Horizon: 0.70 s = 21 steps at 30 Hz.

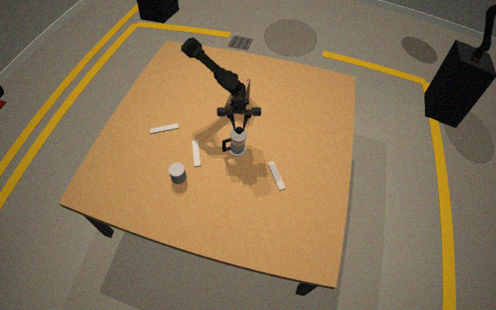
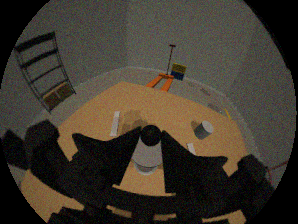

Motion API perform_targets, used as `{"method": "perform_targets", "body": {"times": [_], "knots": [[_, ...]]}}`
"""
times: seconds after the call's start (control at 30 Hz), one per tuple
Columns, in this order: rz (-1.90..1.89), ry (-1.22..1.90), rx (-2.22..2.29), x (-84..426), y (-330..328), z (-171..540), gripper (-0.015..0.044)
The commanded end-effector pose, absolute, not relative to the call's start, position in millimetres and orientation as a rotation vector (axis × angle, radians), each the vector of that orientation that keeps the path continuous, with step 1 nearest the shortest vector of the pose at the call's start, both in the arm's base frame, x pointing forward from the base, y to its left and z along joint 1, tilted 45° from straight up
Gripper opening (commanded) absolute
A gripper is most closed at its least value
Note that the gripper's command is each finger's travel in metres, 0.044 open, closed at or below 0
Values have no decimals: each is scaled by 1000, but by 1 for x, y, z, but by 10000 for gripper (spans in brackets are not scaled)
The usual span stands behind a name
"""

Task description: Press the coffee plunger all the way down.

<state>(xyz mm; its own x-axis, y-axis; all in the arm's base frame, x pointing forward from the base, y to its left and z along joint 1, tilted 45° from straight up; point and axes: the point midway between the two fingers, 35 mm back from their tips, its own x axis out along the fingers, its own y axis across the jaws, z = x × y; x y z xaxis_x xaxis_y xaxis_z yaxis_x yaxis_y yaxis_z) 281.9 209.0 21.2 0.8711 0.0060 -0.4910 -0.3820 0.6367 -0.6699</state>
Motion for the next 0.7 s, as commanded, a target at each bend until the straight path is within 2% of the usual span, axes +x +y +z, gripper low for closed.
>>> {"method": "perform_targets", "body": {"times": [0.0, 0.67], "knots": [[221, 493, -881, 283, 205, 17, 129], [221, 493, -881, 284, 207, 16, 129]]}}
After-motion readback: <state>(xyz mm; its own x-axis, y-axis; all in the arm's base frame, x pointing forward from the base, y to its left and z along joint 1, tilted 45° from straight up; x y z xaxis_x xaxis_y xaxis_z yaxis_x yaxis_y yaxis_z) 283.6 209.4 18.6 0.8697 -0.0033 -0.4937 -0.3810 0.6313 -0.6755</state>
